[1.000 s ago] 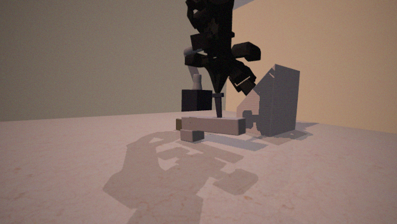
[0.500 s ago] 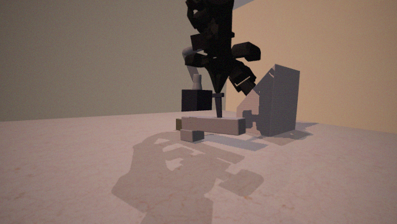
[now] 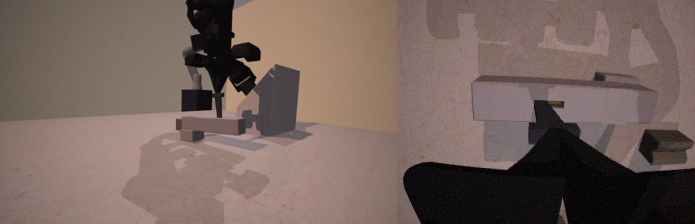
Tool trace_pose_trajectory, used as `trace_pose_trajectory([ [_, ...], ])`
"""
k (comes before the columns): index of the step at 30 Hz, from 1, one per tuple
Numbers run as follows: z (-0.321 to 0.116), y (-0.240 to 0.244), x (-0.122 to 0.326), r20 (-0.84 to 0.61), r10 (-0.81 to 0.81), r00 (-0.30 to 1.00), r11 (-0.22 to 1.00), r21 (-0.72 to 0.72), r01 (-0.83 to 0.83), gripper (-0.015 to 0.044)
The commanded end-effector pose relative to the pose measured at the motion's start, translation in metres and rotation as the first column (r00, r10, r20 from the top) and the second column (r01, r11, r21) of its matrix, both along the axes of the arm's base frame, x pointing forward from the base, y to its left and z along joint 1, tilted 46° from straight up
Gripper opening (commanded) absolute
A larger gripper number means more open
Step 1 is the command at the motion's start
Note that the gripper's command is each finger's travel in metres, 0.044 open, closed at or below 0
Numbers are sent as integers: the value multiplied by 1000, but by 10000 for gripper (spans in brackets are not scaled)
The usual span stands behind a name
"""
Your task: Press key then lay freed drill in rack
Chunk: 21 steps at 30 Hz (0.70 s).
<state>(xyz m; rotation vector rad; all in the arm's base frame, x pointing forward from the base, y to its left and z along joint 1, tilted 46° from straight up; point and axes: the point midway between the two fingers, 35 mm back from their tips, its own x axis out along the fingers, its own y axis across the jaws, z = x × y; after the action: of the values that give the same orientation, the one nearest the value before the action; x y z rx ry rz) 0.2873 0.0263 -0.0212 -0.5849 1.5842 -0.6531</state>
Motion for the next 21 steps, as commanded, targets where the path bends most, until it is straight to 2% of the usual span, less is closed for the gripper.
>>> trace_pose_trajectory([
  [1,-5,-4,0,-9,-3,1000,1000,-4,3,0],
  [21,-9,-8,-1,-9,-3,1000,1000,-4,3,0],
])
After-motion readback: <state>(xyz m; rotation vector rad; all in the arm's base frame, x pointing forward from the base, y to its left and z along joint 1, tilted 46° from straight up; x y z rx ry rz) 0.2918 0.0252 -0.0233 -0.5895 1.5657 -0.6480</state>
